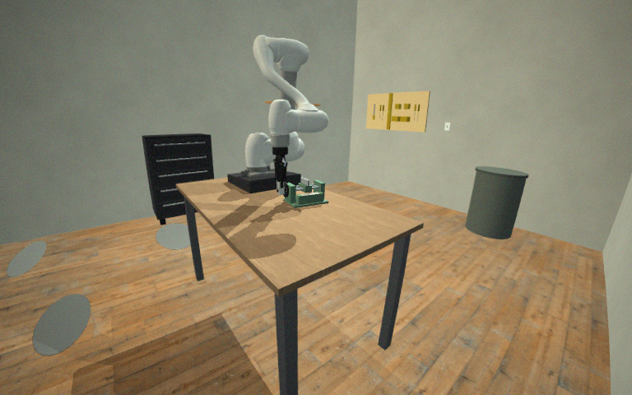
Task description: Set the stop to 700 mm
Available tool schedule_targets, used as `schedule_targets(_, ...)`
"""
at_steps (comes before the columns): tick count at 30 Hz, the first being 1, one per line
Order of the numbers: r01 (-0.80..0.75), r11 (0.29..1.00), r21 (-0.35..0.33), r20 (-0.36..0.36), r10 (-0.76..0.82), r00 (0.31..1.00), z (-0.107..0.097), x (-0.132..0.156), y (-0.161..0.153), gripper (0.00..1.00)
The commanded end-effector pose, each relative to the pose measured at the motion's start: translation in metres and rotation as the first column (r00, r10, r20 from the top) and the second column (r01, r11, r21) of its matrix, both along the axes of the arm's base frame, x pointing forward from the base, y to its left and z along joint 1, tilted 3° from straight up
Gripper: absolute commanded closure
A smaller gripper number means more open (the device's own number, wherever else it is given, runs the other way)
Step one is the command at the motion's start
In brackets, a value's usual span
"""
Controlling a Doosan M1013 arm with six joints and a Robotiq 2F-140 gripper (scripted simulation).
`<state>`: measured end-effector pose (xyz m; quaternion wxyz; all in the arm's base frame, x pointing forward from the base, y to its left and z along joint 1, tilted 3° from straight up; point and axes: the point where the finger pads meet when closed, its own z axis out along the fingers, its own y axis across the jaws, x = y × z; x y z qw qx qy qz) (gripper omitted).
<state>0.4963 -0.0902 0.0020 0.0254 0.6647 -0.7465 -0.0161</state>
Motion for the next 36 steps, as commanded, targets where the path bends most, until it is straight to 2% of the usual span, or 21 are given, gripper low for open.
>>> schedule_targets(1,0.000,1.000,0.000,0.000,0.000,1.000,0.004,-0.001,0.000,0.96)
schedule_targets(22,0.000,1.000,0.000,0.000,0.000,1.000,0.023,-0.025,0.003,0.96)
schedule_targets(30,0.000,1.000,0.000,0.000,0.000,1.000,0.020,-0.039,0.005,0.96)
schedule_targets(36,0.000,1.000,0.000,0.000,0.000,1.000,0.009,-0.050,0.006,0.96)
